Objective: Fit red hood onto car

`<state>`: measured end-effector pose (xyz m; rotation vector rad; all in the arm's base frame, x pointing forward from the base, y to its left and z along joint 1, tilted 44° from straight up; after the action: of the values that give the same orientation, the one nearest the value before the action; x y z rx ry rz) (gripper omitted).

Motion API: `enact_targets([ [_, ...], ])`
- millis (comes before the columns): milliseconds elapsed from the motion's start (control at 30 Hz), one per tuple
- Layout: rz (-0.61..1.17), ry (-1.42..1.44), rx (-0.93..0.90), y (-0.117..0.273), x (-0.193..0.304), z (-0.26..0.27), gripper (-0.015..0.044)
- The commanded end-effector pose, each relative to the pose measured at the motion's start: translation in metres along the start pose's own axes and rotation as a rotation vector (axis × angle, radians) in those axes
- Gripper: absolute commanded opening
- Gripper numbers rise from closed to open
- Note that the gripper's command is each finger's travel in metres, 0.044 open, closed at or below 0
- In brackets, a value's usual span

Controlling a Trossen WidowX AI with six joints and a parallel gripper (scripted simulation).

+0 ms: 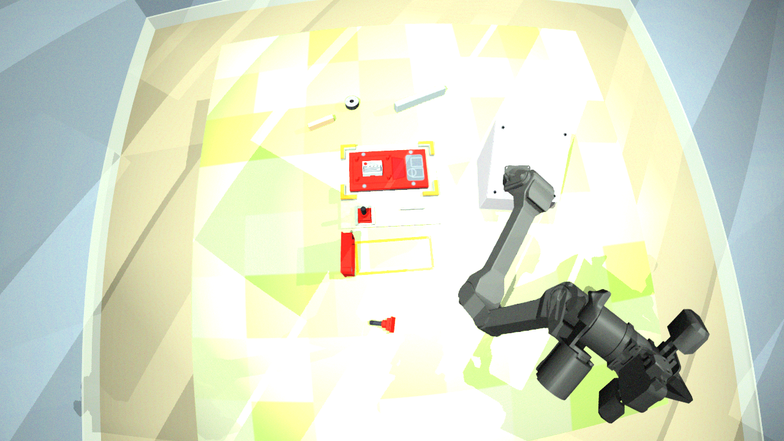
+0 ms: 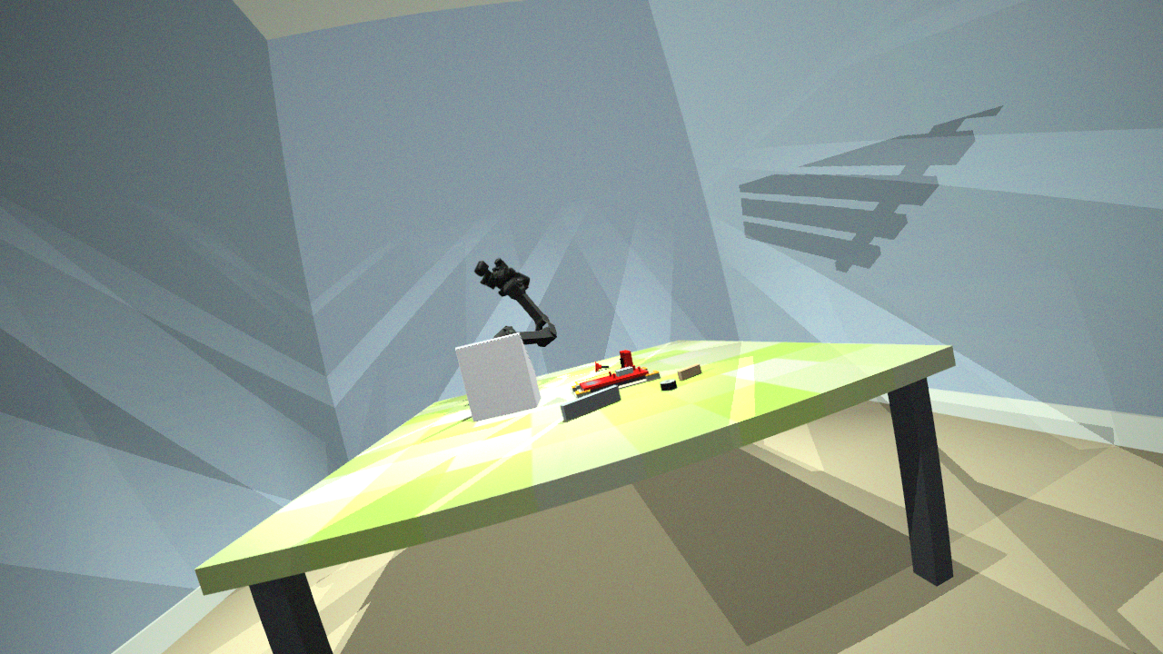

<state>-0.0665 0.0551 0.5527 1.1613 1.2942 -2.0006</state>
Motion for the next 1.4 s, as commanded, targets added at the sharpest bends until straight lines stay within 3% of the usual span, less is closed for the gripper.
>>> enact_targets([
  [0, -0.010, 0.053, -0.110, -0.004, 0.002, 0.029, 0.0000],
  [633, -0.124, 0.206, -0.709, 0.032, 0.003, 0.167, 0.0000],
  [1367, -0.343, 0.222, -1.412, 0.167, -0.011, 0.267, 0.0000],
])
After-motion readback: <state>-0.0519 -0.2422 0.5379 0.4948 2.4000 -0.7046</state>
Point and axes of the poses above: the point midway between the two fingers, 35 mm back from their tips, its own y axis back along the fingers, its own z axis across the jaws, x = y × z, the point moved 5 cm from there along y, back along the fingers, and after that the axes turned 12 degrees about -y, right-handed, at the moved point
